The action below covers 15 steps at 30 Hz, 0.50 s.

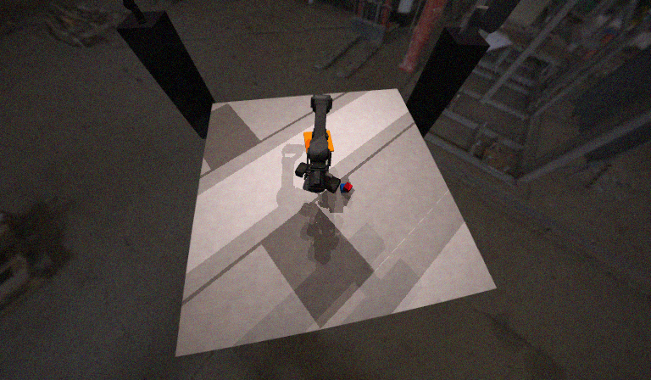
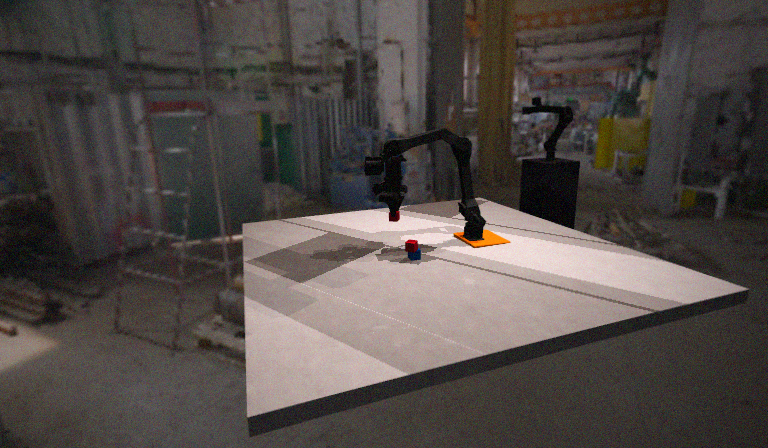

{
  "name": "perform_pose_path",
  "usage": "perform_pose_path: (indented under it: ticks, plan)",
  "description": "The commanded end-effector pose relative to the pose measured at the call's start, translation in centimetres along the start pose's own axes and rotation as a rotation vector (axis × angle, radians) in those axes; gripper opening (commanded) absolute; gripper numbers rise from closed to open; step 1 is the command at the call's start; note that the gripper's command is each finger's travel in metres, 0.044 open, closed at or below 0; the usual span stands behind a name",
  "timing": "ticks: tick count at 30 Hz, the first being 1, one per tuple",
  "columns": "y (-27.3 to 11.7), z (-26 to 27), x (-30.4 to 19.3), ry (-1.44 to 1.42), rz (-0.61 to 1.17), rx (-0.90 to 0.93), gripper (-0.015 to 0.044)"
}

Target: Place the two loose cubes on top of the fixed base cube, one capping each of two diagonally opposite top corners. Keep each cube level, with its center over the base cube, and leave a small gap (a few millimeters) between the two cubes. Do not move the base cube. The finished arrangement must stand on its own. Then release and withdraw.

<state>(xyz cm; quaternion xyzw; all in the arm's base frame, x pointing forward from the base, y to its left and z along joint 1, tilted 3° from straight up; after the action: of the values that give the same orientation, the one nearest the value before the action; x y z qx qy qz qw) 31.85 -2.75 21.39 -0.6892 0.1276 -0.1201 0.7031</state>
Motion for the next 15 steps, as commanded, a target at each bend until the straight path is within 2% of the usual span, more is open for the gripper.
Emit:
perform_pose_path:
  ticks: [1, 15]
  plan:
    - [-0.1, 1.3, -0.8, -0.145, -0.005, 0.005, 0.0105]
    - [0.1, 4.8, -3.3, -0.580, -0.005, 0.009, 0.0105]
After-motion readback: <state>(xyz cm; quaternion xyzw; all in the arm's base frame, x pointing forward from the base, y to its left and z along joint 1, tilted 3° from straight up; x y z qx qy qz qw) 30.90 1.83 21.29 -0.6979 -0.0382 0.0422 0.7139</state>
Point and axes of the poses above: the point midway between the two fingers, 35 mm back from their tips, its own y axis out along the fingers, its own z axis across the jaws, x = y × z, the point moved 7 cm from there along -y, back along the fingers, and after that the axes turned 10 degrees about -y, right-handed, at the moved point
